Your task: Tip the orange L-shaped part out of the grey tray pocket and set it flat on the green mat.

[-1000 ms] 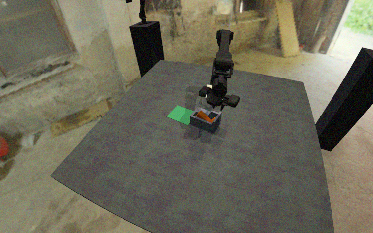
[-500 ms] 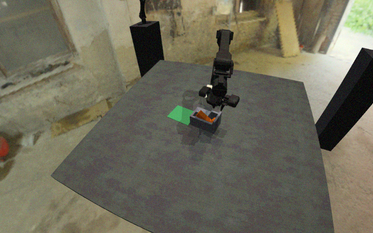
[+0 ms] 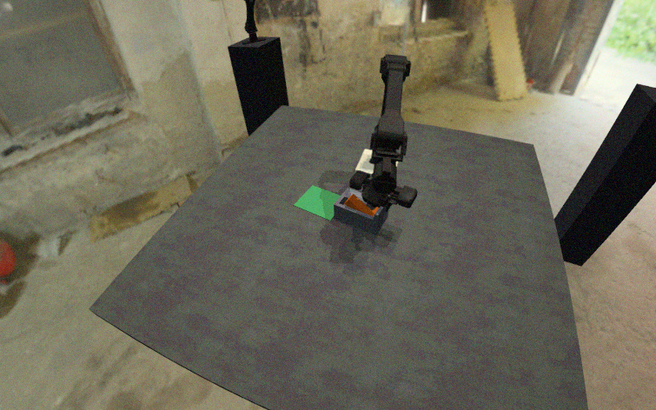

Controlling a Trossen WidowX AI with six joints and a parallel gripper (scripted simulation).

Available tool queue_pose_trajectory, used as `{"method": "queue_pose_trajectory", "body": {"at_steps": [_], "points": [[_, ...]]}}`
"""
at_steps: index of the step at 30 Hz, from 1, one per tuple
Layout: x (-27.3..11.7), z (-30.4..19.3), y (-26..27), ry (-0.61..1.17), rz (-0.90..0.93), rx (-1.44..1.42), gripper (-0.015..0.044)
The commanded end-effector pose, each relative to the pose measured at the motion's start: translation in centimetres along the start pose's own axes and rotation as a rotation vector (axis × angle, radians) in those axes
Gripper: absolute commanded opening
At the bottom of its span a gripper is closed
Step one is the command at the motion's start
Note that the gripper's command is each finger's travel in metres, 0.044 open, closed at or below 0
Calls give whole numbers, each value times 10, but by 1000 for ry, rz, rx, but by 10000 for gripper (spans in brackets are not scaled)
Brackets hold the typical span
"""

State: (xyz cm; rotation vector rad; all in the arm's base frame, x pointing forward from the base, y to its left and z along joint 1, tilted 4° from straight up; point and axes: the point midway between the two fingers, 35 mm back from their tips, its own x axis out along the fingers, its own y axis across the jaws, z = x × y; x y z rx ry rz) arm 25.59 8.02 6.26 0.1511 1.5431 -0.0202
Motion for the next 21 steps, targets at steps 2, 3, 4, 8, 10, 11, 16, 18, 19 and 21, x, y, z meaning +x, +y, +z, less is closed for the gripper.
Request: {"method": "queue_pose_trajectory", "body": {"at_steps": [2,3,4,8,10,11,16,18,19,21], "points": [[5,2,0,-14,-1,3,180],[6,2,0,-14,-1,3,180],[7,2,0,-14,-1,3,180],[14,2,0,-14,-1,3,180],[17,3,0,-14,-1,3,180],[19,3,0,-14,-1,3,180],[27,3,0,-14,-1,3,180],[30,3,0,-14,-1,3,180],[32,2,0,-14,-1,3,180],[35,2,0,-14,-1,3,180]]}}
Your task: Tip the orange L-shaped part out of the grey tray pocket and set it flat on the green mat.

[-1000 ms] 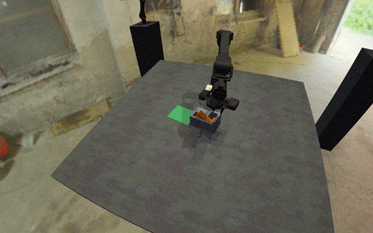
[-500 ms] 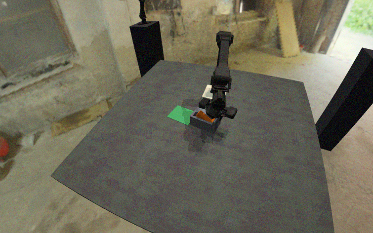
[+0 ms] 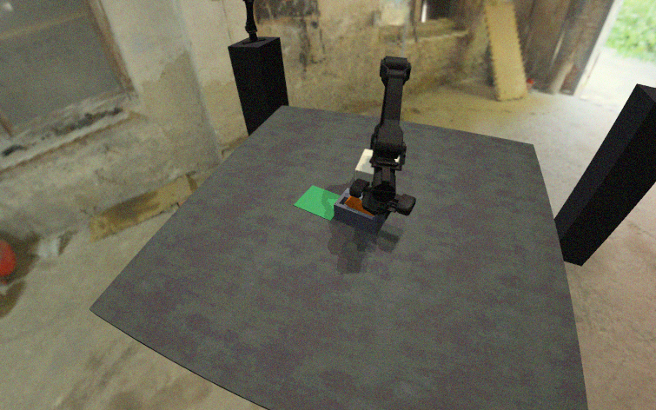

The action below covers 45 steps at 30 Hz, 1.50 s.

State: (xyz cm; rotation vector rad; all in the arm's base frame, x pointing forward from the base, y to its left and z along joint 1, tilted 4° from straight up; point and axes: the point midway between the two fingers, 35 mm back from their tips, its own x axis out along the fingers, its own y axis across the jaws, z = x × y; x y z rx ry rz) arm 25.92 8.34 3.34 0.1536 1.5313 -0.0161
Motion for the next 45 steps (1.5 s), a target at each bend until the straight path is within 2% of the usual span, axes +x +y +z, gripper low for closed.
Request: {"method": "queue_pose_trajectory", "body": {"at_steps": [1,21,38,42,45], "points": [[7,0,-1,-2,-6,4,180],[10,0,-1,-2,-6,4,180],[-4,0,11,-2,-5,4,180],[-28,3,9,-3,-5,4,180],[-68,4,5,-3,-6,4,180]]}}
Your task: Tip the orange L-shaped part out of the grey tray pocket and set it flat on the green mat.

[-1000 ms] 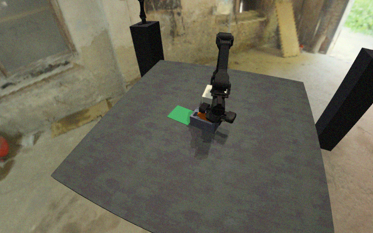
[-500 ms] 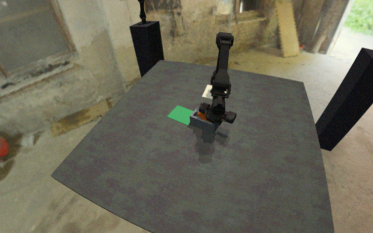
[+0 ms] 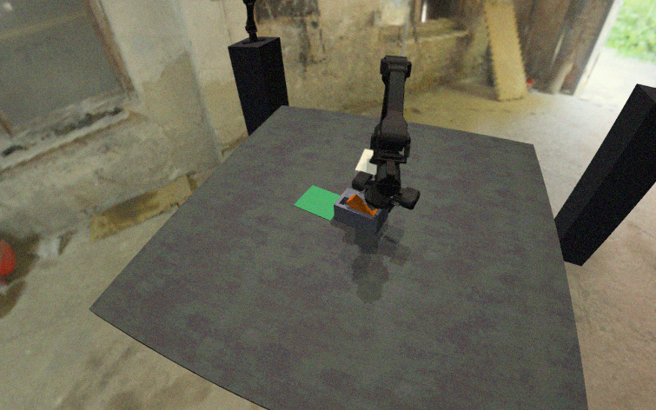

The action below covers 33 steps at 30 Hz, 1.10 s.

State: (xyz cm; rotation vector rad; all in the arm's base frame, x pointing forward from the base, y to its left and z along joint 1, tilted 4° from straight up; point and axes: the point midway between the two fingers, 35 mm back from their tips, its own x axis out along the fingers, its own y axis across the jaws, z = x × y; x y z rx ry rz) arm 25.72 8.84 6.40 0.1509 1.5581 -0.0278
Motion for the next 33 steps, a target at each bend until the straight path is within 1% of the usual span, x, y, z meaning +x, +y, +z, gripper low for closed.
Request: {"method": "queue_pose_trajectory", "body": {"at_steps": [1,3,4,33], "points": [[-51,3,-5,-29,5,-2,180],[-68,0,-8,-29,5,-2,180],[-70,0,-9,-29,5,-2,180],[-67,-1,-8,-22,8,2,180]]}}
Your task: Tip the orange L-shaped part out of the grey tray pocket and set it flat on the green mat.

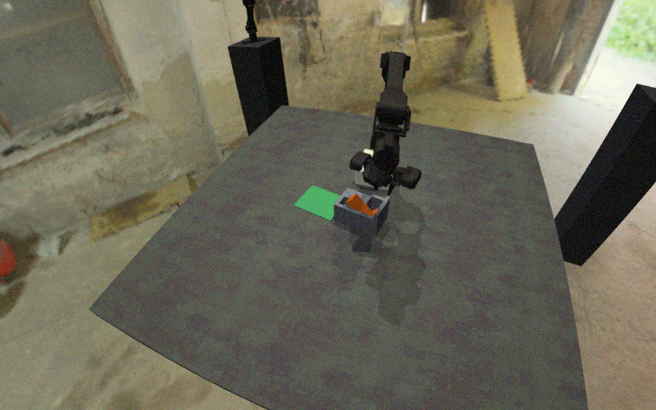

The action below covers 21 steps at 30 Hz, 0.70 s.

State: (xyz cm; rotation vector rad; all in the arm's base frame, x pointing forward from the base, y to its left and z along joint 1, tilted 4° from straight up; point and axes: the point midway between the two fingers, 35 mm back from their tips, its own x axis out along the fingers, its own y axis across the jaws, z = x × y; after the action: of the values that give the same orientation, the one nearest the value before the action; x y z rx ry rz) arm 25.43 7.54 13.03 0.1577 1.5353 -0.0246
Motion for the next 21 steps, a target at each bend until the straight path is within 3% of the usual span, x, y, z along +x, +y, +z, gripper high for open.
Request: {"method": "queue_pose_trajectory", "body": {"at_steps": [1,5,9,21], "points": [[0,0,0,0,0,0,180],[0,0,0,0,0,0,180],[0,2,-6,-1,-1,-130,280],[-2,11,-52,0,-10,-1066,280]]}}
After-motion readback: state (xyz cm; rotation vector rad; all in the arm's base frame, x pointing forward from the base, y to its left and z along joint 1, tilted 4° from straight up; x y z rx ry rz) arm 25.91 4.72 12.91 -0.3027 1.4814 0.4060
